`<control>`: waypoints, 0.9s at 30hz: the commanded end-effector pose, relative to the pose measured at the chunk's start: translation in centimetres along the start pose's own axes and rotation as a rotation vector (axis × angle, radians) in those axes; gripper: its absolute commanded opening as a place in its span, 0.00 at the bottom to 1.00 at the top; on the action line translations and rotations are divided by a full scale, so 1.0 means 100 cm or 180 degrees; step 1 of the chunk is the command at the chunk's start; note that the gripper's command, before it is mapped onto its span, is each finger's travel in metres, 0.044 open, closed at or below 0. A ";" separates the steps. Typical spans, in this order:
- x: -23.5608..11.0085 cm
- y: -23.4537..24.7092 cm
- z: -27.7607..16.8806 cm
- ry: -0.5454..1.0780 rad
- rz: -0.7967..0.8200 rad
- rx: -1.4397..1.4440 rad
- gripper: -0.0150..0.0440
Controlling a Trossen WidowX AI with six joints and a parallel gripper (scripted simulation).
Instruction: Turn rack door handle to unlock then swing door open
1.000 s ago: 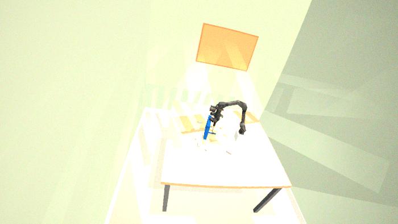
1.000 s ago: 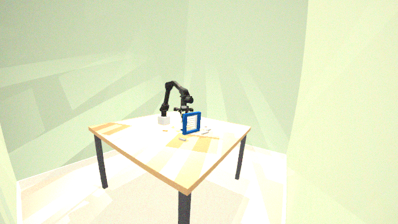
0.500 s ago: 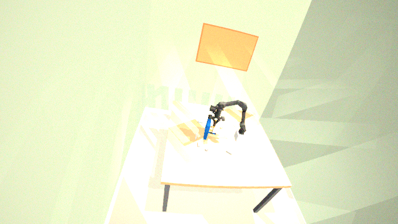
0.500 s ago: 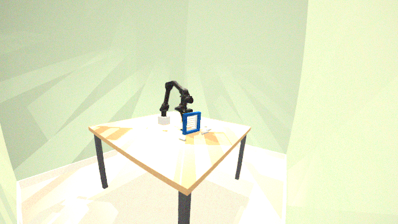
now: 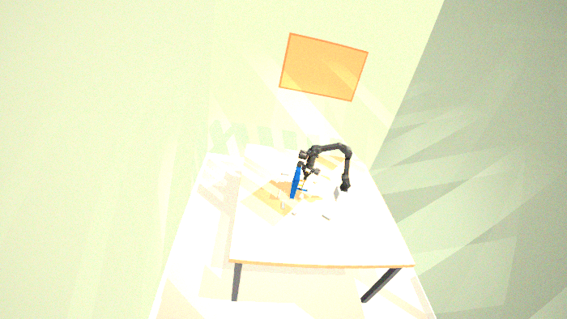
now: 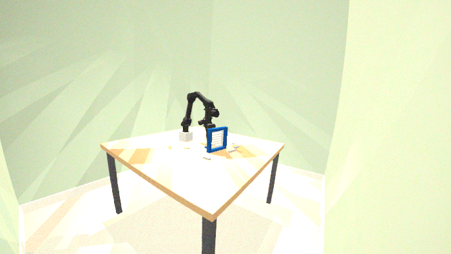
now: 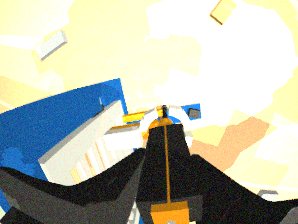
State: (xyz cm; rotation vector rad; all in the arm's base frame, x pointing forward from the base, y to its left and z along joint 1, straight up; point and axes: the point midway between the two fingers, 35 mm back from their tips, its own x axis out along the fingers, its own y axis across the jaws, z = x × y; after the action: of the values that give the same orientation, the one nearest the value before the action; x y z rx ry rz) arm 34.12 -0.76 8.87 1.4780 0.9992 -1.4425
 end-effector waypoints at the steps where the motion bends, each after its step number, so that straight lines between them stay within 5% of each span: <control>1: 0.001 0.000 0.001 0.0007 -0.0005 0.0089 0.30; 11: 0.001 0.000 0.001 0.0007 -0.0005 0.0089 0.74; 27: 0.001 0.000 0.000 0.0008 -0.0002 -0.2040 0.76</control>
State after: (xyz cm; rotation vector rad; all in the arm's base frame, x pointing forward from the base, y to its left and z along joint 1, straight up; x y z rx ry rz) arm 33.86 -1.03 8.88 1.1008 1.2559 -1.0914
